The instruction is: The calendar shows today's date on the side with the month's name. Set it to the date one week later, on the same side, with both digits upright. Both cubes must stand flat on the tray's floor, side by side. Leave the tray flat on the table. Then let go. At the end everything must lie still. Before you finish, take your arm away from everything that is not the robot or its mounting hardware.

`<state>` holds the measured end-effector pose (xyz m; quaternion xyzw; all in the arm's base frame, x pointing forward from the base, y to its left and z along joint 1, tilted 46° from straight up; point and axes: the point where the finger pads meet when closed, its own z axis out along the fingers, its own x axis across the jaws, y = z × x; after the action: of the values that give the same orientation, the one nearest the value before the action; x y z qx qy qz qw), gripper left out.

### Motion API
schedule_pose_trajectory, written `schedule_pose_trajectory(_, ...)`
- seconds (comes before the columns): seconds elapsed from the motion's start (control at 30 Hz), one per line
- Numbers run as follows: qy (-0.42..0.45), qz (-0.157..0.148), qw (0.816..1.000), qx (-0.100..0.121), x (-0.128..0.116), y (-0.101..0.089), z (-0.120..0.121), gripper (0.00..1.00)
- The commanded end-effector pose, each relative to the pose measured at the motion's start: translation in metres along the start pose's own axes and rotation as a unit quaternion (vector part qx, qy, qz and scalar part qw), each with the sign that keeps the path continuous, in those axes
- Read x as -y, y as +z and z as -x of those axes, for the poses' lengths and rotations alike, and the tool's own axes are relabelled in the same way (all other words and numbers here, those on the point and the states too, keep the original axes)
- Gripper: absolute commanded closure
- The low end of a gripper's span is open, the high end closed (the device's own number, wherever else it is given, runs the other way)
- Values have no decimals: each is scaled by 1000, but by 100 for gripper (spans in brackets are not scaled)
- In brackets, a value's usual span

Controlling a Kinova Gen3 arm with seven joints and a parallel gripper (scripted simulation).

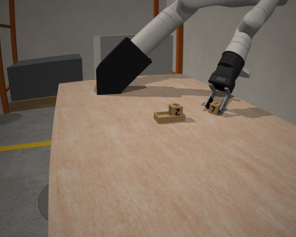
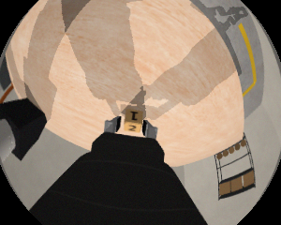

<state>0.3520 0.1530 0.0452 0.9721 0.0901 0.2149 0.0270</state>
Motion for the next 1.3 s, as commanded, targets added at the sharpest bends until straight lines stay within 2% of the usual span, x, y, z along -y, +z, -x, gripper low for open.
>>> schedule_pose_trajectory(0.0,1,-4,1000,-4,5,0,-3,13)
schedule_pose_trajectory(0.13,1,-4,1000,-4,5,0,-3,13)
schedule_pose_trajectory(0.17,1,-4,1000,-4,5,0,-3,43)
schedule_pose_trajectory(1.27,1,-4,1000,-4,5,0,-3,43)
